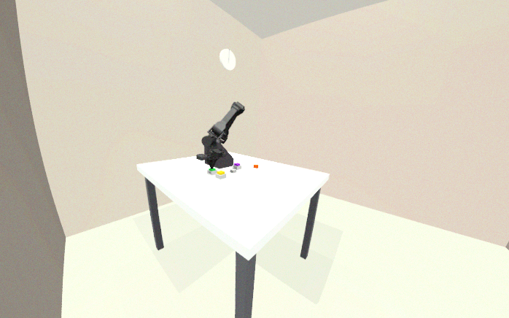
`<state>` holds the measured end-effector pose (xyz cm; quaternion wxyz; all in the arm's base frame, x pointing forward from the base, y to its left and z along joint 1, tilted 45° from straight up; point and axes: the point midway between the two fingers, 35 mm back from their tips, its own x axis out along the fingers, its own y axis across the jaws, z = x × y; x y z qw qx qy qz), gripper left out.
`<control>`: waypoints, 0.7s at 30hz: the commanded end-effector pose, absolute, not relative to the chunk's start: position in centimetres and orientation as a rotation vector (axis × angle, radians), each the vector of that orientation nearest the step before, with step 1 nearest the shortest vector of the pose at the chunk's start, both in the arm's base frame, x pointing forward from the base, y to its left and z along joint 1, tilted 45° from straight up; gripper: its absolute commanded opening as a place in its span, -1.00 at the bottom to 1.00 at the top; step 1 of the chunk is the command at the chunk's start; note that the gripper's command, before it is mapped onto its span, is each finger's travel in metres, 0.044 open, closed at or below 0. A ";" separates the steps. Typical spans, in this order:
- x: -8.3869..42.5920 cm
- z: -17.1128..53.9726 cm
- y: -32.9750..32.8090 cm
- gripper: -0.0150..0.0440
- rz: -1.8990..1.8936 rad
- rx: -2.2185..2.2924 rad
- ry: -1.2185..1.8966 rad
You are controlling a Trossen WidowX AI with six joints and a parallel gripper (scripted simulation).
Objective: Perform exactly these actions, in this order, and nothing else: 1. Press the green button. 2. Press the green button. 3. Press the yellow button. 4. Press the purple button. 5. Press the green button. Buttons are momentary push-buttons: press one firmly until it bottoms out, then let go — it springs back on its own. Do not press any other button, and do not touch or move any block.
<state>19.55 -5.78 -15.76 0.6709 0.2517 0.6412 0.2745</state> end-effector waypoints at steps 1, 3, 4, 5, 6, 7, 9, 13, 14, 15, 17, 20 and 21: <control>19.4 -15.8 -5.5 -0.42 0.622 0.576 1.447; 19.4 -15.8 -5.5 -0.42 0.622 0.576 1.447; 19.4 -15.8 -5.5 -0.42 0.622 0.576 1.447; 19.4 -15.8 -5.5 -0.42 0.622 0.576 1.447; 19.4 -15.8 -5.5 -0.42 0.622 0.576 1.447; 19.4 -15.8 -5.5 -0.42 0.622 0.576 1.447; 19.4 -15.8 -5.5 -0.42 0.622 0.576 1.447; 19.4 -15.8 -5.5 -0.42 0.622 0.576 1.447; 19.4 -15.8 -5.5 -0.42 0.622 0.576 1.447; 19.4 -15.8 -5.5 -0.42 0.622 0.576 1.447; 19.5 -15.6 -5.9 -0.42 0.619 0.568 1.446; 19.4 -13.7 -7.6 -0.42 0.620 0.574 1.448; 19.4 -13.5 -7.8 -0.42 0.621 0.575 1.448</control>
